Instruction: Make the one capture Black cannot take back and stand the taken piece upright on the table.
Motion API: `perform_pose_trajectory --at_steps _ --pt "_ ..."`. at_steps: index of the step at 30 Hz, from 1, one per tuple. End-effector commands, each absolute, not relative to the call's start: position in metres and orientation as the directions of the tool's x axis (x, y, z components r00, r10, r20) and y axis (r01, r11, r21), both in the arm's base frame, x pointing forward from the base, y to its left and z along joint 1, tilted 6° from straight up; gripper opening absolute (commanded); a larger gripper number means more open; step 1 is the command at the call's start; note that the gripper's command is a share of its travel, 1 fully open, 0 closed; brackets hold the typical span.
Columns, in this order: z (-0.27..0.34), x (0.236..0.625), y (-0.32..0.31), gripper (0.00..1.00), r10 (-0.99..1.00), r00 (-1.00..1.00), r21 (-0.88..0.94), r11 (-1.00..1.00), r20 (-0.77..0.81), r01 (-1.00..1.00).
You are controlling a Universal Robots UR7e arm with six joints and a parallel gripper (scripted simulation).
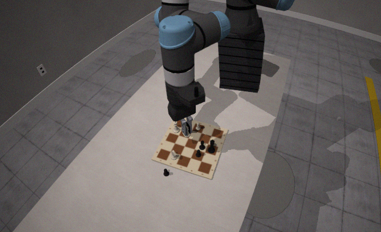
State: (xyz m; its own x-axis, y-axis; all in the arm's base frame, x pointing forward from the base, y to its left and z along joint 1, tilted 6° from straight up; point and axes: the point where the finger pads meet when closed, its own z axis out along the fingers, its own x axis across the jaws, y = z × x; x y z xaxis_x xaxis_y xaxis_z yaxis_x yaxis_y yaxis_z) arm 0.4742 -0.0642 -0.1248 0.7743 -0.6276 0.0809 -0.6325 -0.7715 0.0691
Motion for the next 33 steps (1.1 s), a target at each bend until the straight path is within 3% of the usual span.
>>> perform_pose_trajectory --at_steps 1,15,27,33 --pt "-0.124 0.476 -0.064 0.00 -0.641 0.763 0.067 -0.761 0.083 -0.646" --pt "-0.125 0.491 -0.050 0.00 -0.835 0.541 0.040 -0.540 0.099 -0.841" --pt "-0.127 0.509 -0.032 0.00 -0.983 0.152 -0.004 -0.154 0.107 -0.988" --pt "-0.127 0.512 -0.029 0.00 -0.992 0.072 -0.013 -0.074 0.106 -0.997"
